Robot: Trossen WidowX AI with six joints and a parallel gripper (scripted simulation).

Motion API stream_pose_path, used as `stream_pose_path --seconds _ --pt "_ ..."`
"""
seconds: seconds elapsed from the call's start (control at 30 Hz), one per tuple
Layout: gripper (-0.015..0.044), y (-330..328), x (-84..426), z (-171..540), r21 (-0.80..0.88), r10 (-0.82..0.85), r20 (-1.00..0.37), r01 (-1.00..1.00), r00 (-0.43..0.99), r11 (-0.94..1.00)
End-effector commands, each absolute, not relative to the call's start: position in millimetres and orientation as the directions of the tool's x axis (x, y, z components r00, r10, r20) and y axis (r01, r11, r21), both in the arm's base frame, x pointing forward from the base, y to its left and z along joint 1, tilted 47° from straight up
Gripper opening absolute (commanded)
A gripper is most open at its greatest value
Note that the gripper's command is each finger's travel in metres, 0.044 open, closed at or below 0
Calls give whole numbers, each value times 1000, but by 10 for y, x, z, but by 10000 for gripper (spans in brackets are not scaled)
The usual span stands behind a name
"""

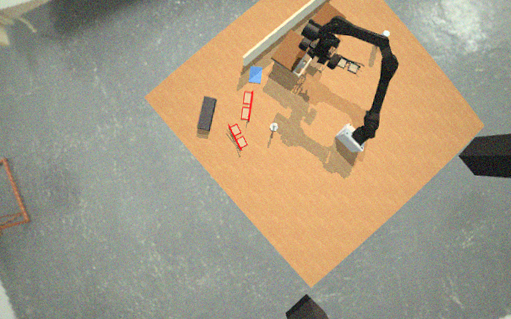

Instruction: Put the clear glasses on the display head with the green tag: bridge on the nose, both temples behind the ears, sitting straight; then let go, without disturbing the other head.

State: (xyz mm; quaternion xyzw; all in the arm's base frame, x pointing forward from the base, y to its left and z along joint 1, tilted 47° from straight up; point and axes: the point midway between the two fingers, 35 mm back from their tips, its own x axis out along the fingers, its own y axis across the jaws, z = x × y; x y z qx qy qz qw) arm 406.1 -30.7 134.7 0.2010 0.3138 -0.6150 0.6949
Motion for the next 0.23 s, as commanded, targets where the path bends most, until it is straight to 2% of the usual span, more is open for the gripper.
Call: stream_pose_path --seconds 0.0,0.2 --pt "107 -294 3898 1429 -90 -726 -685 982 58 164" --pt "107 -266 3749 1488 -91 -726 -685 982 58 164"
